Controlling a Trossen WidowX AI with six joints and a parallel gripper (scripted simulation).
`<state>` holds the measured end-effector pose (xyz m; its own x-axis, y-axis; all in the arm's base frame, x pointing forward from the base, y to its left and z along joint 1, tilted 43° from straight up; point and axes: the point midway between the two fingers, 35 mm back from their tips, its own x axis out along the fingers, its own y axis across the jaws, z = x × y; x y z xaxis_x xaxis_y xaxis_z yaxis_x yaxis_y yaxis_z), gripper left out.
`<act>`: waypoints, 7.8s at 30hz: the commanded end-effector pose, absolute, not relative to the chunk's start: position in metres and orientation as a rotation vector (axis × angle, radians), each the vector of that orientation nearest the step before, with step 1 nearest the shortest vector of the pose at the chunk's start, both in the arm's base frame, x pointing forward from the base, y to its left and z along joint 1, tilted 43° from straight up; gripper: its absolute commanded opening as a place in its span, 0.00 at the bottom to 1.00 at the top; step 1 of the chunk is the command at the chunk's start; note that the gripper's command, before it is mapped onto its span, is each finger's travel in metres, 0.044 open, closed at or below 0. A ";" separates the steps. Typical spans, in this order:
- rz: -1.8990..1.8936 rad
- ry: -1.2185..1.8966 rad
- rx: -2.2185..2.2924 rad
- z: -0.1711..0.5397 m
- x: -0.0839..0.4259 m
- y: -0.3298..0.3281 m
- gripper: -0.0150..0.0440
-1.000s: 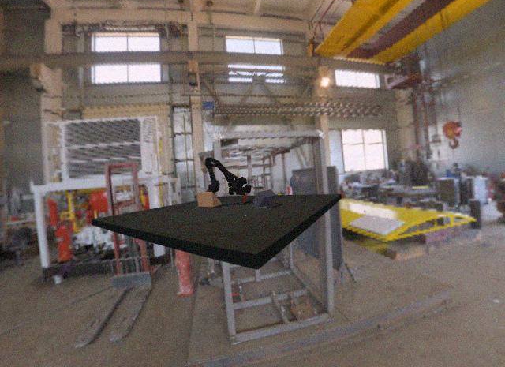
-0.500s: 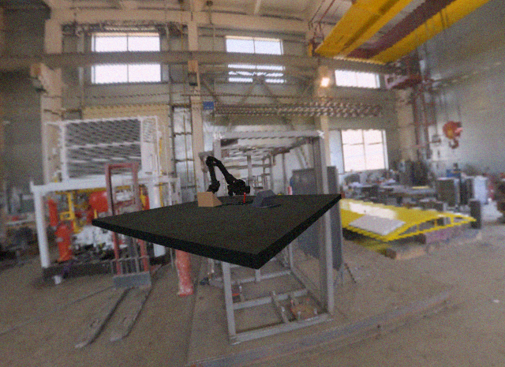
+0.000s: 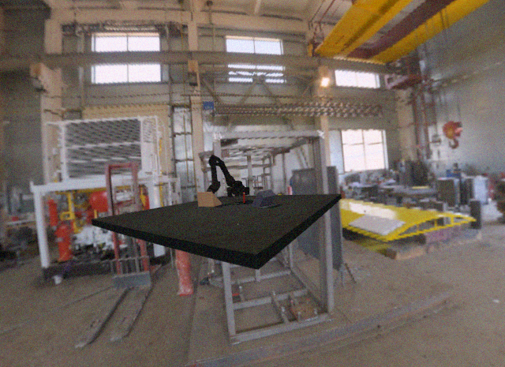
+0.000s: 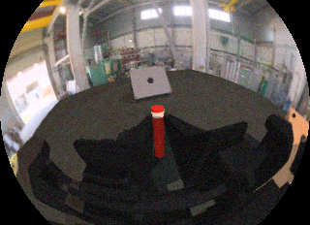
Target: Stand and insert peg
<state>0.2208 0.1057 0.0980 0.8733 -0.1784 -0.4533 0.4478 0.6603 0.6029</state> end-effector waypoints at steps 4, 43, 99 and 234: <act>-0.366 0.371 0.771 0.099 0.219 0.106 0.34; -0.375 0.344 0.776 0.096 0.212 0.114 0.34; -0.414 0.261 0.777 0.096 0.207 0.115 0.47; 0.291 1.652 0.871 0.130 0.241 0.067 1.00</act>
